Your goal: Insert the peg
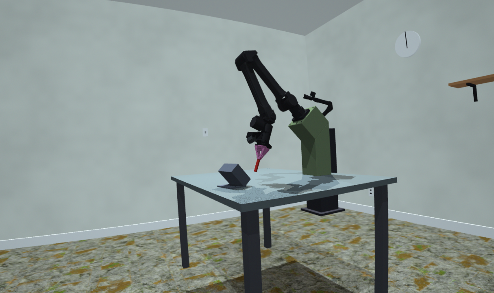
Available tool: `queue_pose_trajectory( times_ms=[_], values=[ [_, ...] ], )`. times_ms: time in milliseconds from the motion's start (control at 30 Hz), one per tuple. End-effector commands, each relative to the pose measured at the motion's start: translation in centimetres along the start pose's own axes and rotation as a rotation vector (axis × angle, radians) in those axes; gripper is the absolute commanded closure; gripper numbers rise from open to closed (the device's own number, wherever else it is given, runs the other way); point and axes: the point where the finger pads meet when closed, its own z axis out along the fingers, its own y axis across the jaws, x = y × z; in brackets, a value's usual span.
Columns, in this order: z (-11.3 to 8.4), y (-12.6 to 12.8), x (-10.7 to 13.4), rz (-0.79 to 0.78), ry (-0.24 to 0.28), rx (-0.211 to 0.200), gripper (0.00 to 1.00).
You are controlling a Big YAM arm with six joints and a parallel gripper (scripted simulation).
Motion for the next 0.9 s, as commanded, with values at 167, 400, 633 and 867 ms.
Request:
queue_pose_trajectory(
  times_ms=[167, 400, 633, 867],
  values=[
    [-0.4, -1.2, -0.5, 0.068, -0.02, -0.013, 1.0],
    [-0.7, -1.1, -0.8, 0.111, -0.034, -0.05, 1.0],
    [-1.0, -1.0, -1.0, 0.142, -0.044, -0.076, 1.0],
    [-1.4, -0.8, -1.3, 0.185, -0.056, -0.113, 1.0]
  ],
)
